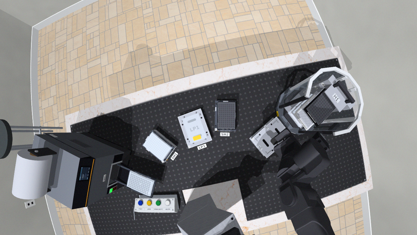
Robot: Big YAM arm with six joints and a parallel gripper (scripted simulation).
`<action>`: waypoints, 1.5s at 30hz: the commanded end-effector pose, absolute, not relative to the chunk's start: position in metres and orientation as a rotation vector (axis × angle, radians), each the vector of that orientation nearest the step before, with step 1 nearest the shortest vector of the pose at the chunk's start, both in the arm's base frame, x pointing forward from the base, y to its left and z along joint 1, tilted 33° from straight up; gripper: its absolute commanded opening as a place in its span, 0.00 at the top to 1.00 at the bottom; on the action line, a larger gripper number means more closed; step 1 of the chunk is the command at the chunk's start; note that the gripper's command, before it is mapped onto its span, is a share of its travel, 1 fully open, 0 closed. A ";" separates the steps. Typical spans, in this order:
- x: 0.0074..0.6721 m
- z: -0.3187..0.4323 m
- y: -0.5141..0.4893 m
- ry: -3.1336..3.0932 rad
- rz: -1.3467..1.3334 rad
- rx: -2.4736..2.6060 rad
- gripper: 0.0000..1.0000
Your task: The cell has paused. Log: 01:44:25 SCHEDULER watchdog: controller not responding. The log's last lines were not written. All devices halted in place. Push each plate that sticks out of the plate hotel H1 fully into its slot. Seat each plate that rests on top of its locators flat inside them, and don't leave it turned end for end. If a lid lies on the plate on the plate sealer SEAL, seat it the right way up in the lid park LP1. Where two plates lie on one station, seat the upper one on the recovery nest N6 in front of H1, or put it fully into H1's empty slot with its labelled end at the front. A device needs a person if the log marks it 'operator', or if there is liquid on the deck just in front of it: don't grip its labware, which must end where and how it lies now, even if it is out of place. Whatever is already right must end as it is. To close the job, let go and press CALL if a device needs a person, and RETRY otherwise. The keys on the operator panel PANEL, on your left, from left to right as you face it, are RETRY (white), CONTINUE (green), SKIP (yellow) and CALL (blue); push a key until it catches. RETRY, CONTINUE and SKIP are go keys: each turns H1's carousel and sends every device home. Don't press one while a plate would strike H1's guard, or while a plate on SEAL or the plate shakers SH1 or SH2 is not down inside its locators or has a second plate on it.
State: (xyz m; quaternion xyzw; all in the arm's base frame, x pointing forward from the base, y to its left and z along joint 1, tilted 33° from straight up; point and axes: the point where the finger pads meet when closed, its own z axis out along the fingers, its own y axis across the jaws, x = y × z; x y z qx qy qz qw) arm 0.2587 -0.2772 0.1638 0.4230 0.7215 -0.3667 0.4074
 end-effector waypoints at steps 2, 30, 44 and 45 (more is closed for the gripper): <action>0.267 0.165 -0.274 1.726 -0.947 1.003 0.00; 0.262 0.148 -0.291 1.624 -0.981 1.002 0.08; 0.271 0.138 -0.308 1.583 -0.970 0.989 0.32; 0.270 0.136 -0.307 1.589 -0.971 0.990 0.34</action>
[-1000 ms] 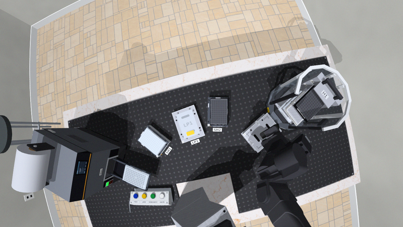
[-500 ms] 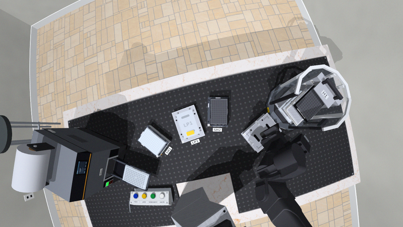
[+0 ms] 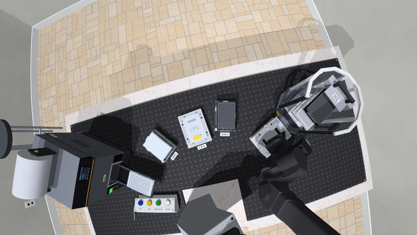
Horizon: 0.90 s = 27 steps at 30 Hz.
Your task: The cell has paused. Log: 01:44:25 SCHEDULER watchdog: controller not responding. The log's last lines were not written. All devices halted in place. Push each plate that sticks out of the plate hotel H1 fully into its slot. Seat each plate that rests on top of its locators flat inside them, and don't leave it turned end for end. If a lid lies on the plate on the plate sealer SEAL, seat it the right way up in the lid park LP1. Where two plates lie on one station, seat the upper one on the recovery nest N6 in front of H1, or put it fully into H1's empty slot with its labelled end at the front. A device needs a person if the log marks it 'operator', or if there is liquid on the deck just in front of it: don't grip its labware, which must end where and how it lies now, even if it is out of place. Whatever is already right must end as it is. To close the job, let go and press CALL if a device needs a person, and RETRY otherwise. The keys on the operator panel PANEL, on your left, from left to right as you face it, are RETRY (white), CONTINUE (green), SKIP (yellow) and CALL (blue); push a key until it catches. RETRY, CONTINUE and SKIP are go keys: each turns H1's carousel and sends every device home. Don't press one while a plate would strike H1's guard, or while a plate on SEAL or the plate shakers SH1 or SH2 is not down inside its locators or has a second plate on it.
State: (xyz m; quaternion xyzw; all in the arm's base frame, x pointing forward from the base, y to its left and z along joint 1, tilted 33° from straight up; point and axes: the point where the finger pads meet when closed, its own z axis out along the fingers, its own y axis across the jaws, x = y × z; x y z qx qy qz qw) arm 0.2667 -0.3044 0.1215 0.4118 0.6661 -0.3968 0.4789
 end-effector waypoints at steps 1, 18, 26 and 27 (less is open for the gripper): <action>0.272 0.128 -0.317 1.601 -0.979 0.999 0.36; 0.286 0.118 -0.369 1.579 -0.983 0.993 0.66; 0.289 0.118 -0.376 1.605 -0.982 0.997 0.82; 0.289 0.120 -0.377 1.603 -0.982 0.997 0.84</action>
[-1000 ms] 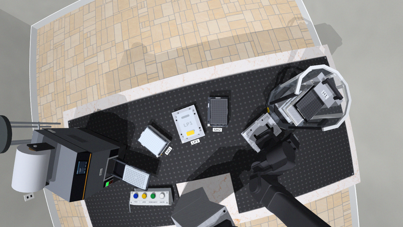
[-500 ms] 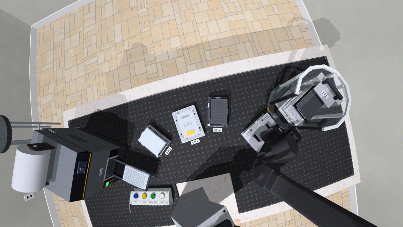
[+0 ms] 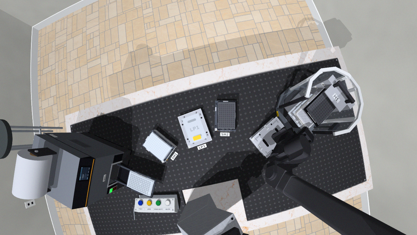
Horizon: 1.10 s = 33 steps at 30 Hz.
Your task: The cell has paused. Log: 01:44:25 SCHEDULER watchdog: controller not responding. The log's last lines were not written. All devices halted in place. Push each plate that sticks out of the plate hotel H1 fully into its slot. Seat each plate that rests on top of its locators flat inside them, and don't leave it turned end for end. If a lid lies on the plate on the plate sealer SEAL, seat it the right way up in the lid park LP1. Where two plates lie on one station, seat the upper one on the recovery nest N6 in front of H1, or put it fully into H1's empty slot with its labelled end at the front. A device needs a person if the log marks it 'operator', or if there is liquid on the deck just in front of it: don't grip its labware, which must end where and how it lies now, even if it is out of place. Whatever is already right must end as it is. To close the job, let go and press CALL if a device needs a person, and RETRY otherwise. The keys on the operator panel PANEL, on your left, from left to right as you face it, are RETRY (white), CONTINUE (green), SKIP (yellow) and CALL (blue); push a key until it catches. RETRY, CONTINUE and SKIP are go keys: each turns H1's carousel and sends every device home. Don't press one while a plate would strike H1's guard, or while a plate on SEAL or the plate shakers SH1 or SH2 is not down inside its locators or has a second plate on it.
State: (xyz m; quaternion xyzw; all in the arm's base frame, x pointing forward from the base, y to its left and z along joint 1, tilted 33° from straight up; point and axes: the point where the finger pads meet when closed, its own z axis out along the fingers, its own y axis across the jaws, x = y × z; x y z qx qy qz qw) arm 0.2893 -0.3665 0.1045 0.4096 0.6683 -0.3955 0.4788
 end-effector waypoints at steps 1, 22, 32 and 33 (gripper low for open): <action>0.290 0.120 -0.378 1.605 -0.982 0.998 0.86; 0.298 0.130 -0.396 1.610 -0.981 1.000 1.00; 0.303 0.140 -0.407 1.604 -0.982 0.997 1.00; 0.304 0.141 -0.408 1.603 -0.983 0.997 1.00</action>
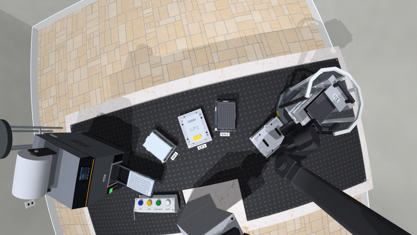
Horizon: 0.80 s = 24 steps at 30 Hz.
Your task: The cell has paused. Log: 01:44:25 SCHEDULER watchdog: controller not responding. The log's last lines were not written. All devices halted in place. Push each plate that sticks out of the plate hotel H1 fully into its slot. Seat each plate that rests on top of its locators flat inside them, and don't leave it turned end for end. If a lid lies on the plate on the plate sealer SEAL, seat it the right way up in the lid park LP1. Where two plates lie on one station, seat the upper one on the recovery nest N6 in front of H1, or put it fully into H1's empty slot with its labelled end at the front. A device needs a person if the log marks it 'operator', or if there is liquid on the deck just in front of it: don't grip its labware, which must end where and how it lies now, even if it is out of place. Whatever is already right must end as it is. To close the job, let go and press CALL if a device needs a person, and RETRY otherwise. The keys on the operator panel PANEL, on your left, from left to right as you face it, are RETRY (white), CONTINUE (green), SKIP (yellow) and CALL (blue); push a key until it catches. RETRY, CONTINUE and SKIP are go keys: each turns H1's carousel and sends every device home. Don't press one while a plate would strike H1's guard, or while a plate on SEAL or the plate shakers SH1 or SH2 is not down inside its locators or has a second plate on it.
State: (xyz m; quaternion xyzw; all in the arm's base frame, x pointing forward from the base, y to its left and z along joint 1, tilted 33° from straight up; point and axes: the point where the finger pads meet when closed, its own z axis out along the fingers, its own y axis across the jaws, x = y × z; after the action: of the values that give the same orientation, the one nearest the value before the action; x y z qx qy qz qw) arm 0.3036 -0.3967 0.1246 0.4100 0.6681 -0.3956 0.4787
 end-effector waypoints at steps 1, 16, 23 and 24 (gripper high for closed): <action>0.304 0.141 -0.409 1.603 -0.982 0.998 1.00; 0.305 0.143 -0.411 1.600 -0.983 0.998 1.00; 0.306 0.144 -0.413 1.602 -0.982 0.998 1.00; 0.306 0.145 -0.413 1.599 -0.983 0.997 1.00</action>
State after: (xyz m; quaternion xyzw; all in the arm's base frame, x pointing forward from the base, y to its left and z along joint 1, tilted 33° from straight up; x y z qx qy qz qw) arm 0.3065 -0.4029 0.1290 0.4103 0.6675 -0.3958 0.4790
